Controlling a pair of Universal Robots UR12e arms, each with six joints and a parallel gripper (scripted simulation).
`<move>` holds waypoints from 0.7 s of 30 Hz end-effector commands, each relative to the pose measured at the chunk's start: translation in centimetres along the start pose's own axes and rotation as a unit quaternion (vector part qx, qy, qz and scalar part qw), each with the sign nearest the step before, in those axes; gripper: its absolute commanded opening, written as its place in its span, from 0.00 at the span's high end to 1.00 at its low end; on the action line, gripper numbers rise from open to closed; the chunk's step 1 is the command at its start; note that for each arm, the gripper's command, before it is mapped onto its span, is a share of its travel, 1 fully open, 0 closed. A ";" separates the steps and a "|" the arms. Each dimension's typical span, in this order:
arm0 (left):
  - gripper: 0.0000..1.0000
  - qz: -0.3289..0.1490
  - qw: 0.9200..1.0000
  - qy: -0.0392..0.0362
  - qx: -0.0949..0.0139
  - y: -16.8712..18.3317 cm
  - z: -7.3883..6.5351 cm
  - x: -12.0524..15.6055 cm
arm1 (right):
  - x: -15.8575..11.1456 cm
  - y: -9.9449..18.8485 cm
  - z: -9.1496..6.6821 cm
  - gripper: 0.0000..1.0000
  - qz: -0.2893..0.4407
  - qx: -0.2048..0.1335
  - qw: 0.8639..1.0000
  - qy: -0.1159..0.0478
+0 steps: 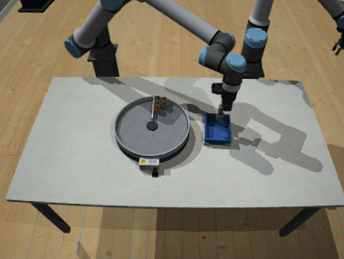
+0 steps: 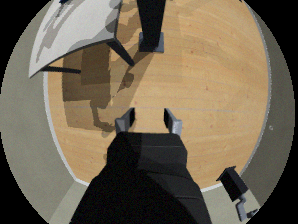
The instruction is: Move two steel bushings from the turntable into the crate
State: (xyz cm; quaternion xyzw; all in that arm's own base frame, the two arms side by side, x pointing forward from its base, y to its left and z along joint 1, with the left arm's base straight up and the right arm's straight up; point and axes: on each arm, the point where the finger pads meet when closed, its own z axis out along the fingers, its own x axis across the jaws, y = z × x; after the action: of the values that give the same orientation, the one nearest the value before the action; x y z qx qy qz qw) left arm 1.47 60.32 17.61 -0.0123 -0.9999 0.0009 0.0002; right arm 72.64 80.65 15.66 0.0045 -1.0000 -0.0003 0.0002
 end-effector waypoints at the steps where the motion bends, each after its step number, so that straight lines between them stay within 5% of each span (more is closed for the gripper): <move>1: 0.00 0.000 1.000 0.000 -0.001 0.1 -0.1 0.0 | 0.0 0.0 -0.2 1.00 0.000 -0.001 1.000 -0.001; 11: 0.00 0.000 1.000 0.000 -0.001 0.1 -0.1 0.0 | 0.0 0.0 0.2 1.00 0.000 -0.001 1.000 -0.001; 21: 0.00 0.000 1.000 0.000 -0.001 0.1 -0.1 0.0 | 0.0 0.0 5.1 1.00 0.000 -0.001 1.000 -0.001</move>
State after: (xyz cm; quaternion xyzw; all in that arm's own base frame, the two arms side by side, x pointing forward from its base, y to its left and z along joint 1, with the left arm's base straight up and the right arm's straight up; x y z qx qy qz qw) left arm 1.47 60.32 17.61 -0.0123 -0.9999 0.0009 0.0002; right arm 72.61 80.62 12.52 0.0045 -1.0000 0.0000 0.0004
